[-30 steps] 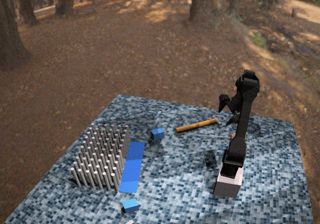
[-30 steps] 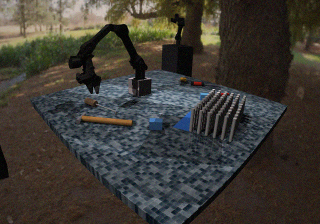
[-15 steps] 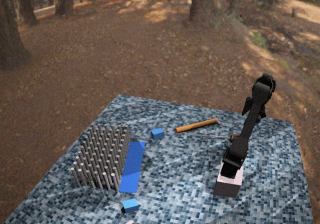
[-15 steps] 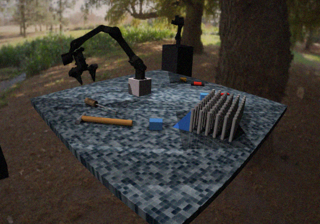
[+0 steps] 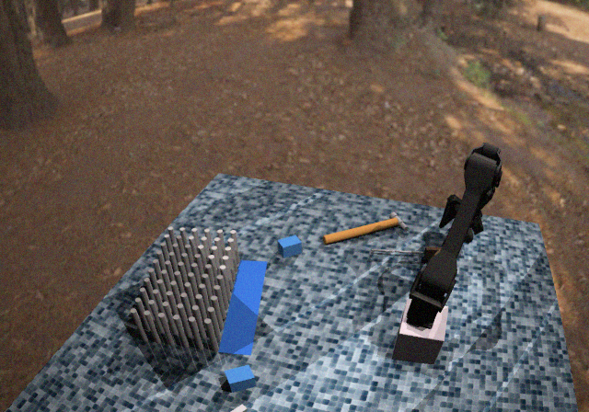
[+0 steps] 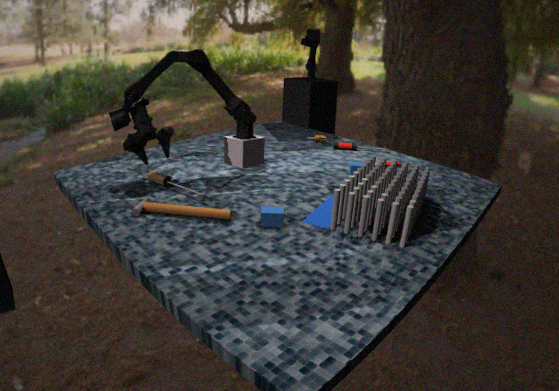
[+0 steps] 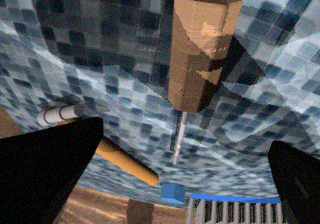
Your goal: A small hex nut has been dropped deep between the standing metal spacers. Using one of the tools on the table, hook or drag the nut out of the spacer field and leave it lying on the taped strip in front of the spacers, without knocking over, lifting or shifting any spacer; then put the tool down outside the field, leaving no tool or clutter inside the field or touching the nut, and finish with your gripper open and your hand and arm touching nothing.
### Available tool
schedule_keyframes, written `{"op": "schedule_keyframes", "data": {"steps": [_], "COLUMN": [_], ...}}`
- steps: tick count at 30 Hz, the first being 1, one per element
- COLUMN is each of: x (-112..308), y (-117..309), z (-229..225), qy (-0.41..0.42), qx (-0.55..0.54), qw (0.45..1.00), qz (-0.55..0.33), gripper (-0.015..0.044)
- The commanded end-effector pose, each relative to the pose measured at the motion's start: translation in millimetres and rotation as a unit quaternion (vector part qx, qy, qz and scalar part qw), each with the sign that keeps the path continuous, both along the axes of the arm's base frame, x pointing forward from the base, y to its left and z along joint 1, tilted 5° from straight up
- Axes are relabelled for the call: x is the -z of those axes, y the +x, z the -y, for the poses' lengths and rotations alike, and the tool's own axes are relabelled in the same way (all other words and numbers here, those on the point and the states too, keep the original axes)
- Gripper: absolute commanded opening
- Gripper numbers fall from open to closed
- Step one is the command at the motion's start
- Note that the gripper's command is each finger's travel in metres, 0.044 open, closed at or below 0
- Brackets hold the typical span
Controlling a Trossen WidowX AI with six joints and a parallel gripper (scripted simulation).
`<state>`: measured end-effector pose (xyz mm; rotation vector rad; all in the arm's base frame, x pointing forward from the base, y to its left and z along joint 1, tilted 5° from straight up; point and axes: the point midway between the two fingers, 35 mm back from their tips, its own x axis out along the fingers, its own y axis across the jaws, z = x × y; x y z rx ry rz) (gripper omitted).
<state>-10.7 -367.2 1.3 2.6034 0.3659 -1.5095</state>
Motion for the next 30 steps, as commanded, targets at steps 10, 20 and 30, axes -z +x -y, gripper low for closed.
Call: {"op": "schedule_keyframes", "data": {"steps": [10,20,30], "x": [-1.9,-1.9,8.8], "y": [-2.1,-2.1,-2.8], "z": [-3.9,-3.9,-3.4], "qy": [-0.064,-0.064,-0.064], "qx": [-0.003,-0.003,-0.003], "qw": [0.998,0.998,0.998], "qz": [0.02,0.02,0.02], "gripper": [0.0387,0.028,0.028]}}
